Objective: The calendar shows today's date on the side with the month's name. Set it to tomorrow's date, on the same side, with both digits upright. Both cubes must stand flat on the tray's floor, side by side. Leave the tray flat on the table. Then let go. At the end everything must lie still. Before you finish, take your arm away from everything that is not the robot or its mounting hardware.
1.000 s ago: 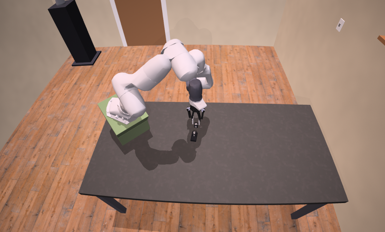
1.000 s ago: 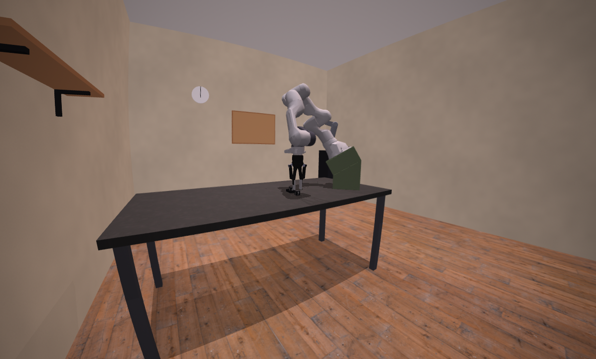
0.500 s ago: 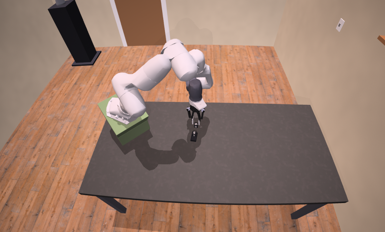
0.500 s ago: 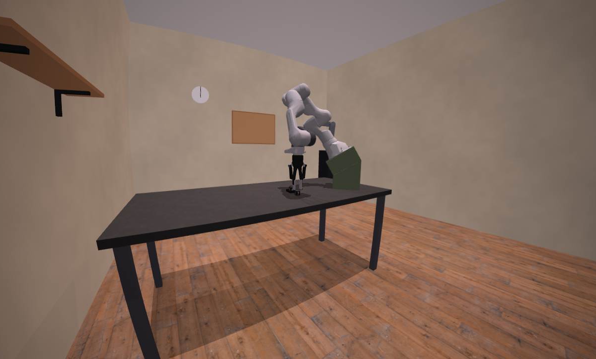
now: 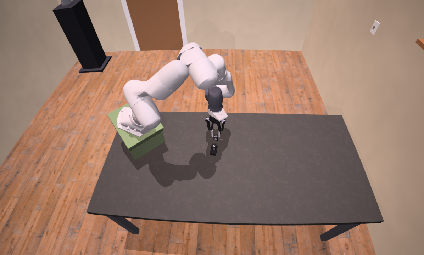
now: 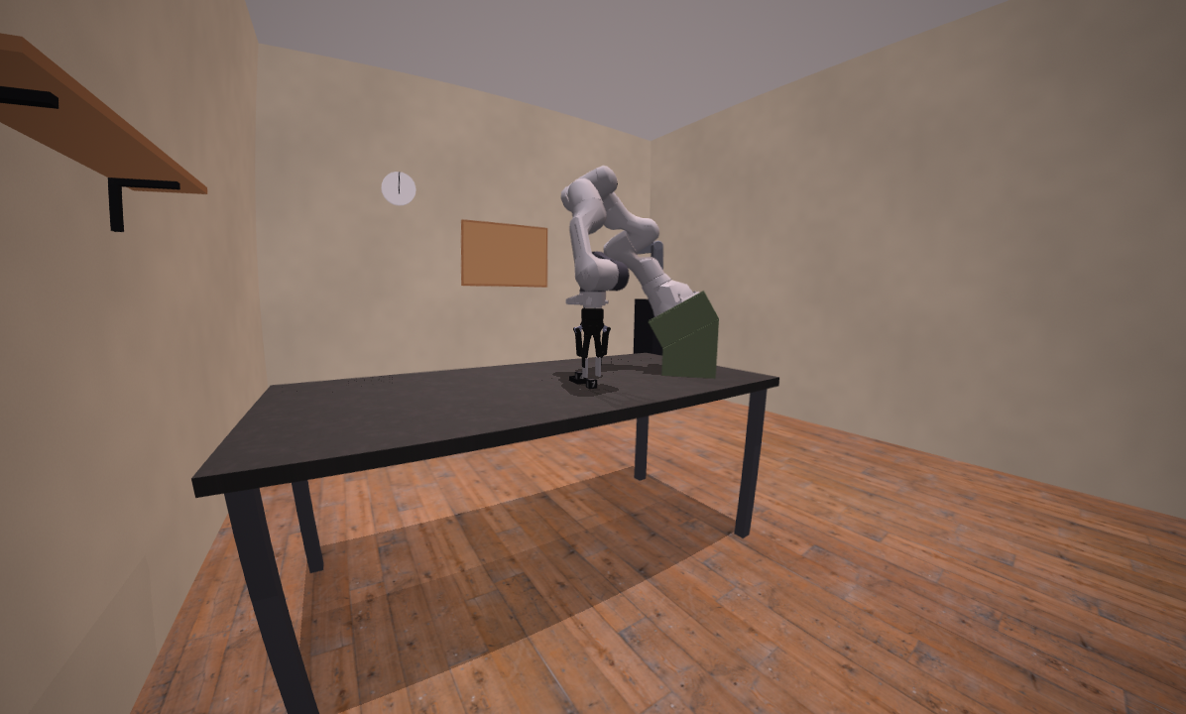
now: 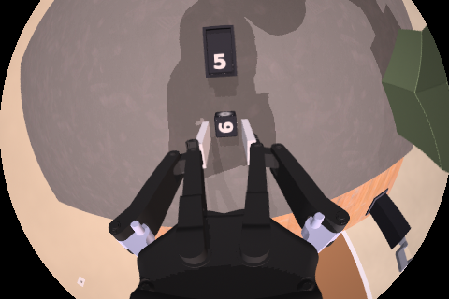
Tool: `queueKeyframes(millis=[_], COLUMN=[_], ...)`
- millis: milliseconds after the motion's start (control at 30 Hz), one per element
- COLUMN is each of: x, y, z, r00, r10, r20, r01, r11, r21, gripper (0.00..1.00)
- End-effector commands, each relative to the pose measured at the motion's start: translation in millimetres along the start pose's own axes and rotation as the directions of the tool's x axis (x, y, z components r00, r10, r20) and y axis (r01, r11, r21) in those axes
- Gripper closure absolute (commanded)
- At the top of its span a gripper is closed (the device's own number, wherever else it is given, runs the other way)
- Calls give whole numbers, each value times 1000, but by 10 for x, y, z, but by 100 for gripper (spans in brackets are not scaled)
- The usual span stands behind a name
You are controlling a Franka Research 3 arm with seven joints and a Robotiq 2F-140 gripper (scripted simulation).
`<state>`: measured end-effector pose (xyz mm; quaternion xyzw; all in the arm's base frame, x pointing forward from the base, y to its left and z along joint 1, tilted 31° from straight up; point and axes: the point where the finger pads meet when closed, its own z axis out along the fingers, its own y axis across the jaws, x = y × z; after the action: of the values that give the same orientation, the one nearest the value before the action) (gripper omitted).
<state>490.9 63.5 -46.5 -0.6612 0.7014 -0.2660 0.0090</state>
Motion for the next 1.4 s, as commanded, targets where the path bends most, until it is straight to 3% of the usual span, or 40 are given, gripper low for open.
queueKeyframes(millis=[0,533,1367], x=[-7,-7,-7], y=[9,9,9], z=[6,22,287], r00=[1000,1000,1000], r10=[2,2,2], r20=[2,2,2], r01=[-2,-2,-2], r11=[1000,1000,1000], r21=[-1,-1,-1], gripper=[72,72,72])
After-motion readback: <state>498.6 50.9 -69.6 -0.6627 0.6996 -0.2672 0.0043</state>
